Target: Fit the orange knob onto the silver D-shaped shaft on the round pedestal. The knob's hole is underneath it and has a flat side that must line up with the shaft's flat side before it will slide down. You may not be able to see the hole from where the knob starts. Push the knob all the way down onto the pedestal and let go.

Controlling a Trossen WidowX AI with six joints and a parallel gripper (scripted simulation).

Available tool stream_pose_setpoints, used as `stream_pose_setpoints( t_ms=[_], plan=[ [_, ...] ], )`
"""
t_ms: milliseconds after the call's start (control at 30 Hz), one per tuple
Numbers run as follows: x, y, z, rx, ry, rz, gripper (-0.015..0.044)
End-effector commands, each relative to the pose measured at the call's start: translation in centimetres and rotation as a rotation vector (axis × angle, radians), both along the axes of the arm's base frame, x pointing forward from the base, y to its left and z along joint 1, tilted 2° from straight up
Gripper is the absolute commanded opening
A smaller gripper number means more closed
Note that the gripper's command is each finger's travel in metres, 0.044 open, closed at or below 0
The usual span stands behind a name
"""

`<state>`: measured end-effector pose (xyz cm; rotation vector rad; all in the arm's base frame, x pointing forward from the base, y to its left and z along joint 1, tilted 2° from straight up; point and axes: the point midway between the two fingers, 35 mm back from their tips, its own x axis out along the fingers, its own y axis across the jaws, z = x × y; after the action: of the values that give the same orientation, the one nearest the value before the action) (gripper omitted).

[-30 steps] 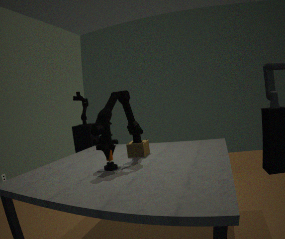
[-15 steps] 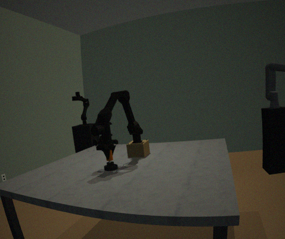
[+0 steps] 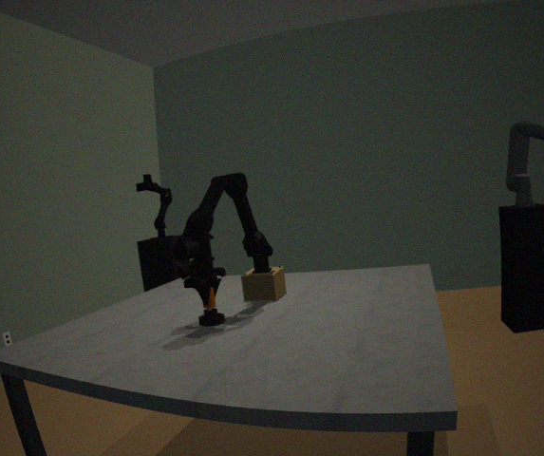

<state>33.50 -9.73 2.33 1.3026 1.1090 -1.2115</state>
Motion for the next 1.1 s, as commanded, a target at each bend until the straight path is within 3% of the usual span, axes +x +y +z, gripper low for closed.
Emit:
stream_pose_setpoints(
  t_ms=[0, 700, 1067],
  plan=[
    [0.0, 0.0, -0.4, -0.001, 0.002, 0.001, 0.0],
    [0.0, 0.02, -0.99, 0.0, 0.001, 0.0, 0.0],
    [0.0, 0.02, -0.99, 0.0, 0.001, 0.0, 0.0289]
  ],
)
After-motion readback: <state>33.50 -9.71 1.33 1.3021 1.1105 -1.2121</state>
